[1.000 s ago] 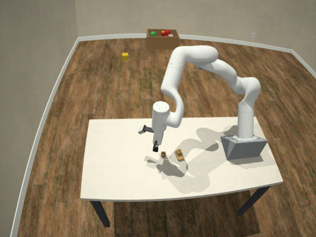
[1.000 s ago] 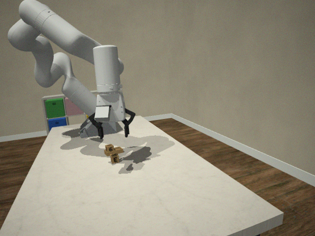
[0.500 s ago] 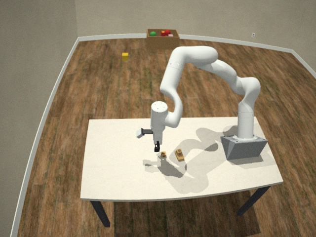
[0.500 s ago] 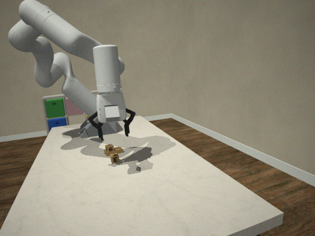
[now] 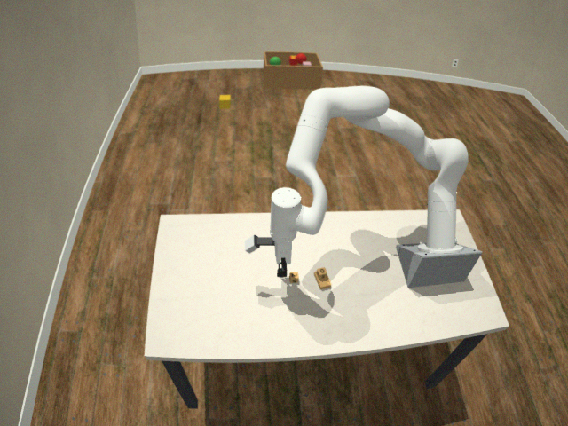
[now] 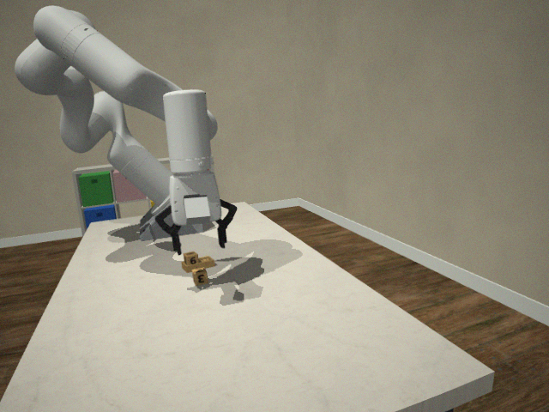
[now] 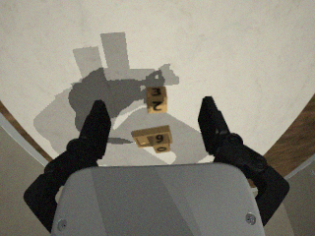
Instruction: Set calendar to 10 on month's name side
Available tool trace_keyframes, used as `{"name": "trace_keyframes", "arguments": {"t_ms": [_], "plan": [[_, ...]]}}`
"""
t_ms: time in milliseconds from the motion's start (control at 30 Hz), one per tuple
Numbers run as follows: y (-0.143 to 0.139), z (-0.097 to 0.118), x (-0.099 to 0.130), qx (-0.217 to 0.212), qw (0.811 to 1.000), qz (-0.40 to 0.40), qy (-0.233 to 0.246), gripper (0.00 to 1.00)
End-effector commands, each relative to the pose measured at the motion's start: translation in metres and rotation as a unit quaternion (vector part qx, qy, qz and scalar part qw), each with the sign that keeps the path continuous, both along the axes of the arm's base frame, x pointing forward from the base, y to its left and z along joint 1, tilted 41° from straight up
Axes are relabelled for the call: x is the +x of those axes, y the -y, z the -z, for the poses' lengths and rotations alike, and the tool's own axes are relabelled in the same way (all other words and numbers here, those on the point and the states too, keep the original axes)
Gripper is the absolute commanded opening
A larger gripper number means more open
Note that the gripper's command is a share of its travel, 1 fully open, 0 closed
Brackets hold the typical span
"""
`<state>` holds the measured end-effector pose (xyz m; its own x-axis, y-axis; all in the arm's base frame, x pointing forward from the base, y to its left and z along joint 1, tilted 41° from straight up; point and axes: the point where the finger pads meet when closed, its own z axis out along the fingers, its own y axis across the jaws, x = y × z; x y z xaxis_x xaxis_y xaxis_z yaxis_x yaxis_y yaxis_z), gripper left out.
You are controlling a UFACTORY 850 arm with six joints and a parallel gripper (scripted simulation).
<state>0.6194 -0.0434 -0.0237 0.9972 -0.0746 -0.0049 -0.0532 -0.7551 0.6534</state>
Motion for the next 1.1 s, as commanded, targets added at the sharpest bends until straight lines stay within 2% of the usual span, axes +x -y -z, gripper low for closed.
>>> {"name": "trace_keyframes", "arguments": {"t_ms": [0,233,567,867,1067], "plan": [[0.008,0.009,0.001,0.000,1.000,0.000,0.001,1.00],[0.023,0.026,0.000,0.000,1.000,0.000,0.001,1.00],[0.026,0.030,0.000,0.000,1.000,0.000,0.001,1.00],[0.040,0.047,-0.002,0.000,1.000,0.000,0.001,1.00],[0.043,0.050,-0.002,0.000,1.000,0.000,0.001,1.00]]}}
